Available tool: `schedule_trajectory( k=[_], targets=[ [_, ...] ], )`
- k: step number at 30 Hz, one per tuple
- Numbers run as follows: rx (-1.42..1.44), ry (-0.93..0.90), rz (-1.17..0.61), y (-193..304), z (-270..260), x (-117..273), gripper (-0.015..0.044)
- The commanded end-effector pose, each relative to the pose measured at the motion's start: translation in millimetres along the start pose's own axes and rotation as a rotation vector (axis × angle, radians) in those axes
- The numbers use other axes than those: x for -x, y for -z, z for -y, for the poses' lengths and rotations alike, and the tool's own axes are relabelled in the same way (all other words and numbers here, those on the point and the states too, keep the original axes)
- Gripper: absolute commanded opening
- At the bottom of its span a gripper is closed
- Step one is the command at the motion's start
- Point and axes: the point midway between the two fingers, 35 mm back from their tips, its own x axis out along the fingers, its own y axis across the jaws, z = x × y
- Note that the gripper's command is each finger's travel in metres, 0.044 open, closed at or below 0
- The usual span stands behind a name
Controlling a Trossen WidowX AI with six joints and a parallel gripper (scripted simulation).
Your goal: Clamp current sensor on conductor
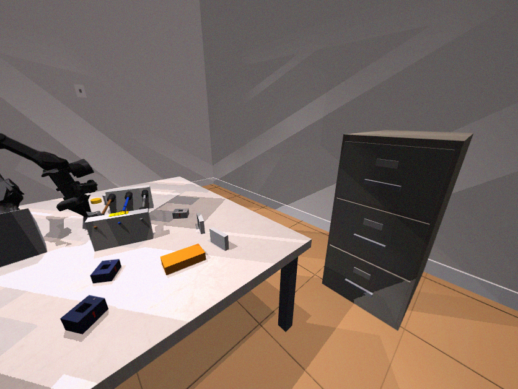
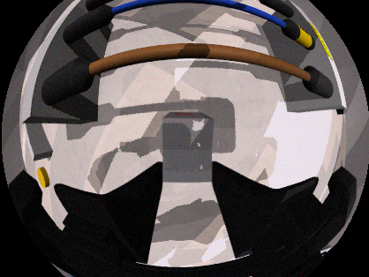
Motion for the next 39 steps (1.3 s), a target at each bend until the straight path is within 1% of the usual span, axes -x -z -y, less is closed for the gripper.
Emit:
schedule_trajectory(
  k=[1, 7, 19, 22, 24, 29, 36, 39],
  targets=[
    [-0.006, 0.004, 0.002, 6.7, 2.3, 1.4, 0.0000],
    [-0.006, 0.004, 0.002, 7.5, 2.3, -1.7, 0.0000],
    [-0.003, 0.000, -0.002, 6.3, 1.0, 0.1, 0.0315],
    [-0.003, 0.000, -0.002, 6.3, 1.0, 0.1, 0.0321],
    [-0.003, 0.004, -0.001, 5.3, 1.6, 7.0, 0.0321],
    [-0.006, 0.007, 0.002, 7.8, 2.5, 53.9, 0.0321],
    [0.007, 0.006, -0.001, 7.9, 2.3, 55.8, 0.0320],
    [0.197, 0.006, -0.033, 4.1, 1.3, 56.1, 0.0320]
  ],
)
